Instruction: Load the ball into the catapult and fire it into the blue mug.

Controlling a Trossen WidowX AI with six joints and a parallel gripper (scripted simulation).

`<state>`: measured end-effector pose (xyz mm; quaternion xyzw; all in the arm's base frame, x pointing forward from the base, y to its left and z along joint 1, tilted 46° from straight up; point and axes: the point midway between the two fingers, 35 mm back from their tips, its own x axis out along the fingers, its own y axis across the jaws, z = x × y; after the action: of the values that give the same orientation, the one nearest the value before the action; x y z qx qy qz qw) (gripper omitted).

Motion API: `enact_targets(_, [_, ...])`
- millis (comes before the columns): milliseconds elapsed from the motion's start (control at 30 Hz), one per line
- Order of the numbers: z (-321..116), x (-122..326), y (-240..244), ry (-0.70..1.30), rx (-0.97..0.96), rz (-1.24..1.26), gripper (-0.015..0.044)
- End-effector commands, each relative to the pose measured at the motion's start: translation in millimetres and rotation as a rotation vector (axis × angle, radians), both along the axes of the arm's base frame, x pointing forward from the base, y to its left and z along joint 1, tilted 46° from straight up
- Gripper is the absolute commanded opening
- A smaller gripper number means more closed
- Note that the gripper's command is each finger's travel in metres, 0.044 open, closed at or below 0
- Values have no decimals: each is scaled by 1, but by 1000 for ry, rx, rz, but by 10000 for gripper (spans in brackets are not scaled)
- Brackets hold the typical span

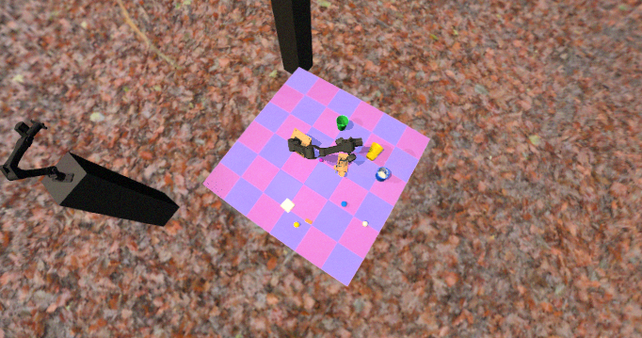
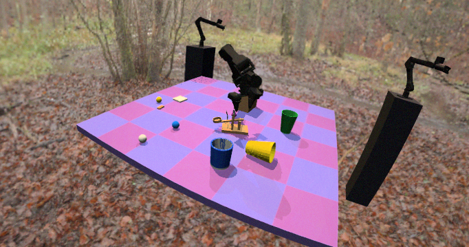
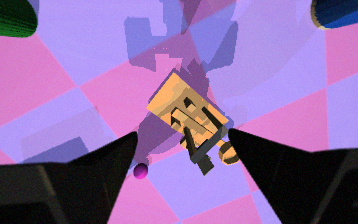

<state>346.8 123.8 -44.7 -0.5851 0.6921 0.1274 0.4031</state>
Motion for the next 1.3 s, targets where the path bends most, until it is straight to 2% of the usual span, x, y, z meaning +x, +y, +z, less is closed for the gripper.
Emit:
enact_targets(0, [1, 0, 1, 104, -2, 108, 440])
enact_targets(567, [3, -1, 2, 515, -9, 522, 440])
enact_targets(800, [2, 0, 1, 534, -9, 542, 440])
enact_targets(967, [-29, 0, -29, 609, -11, 616, 440])
enact_targets(1267, [-33, 0, -33, 612, -12, 620, 440])
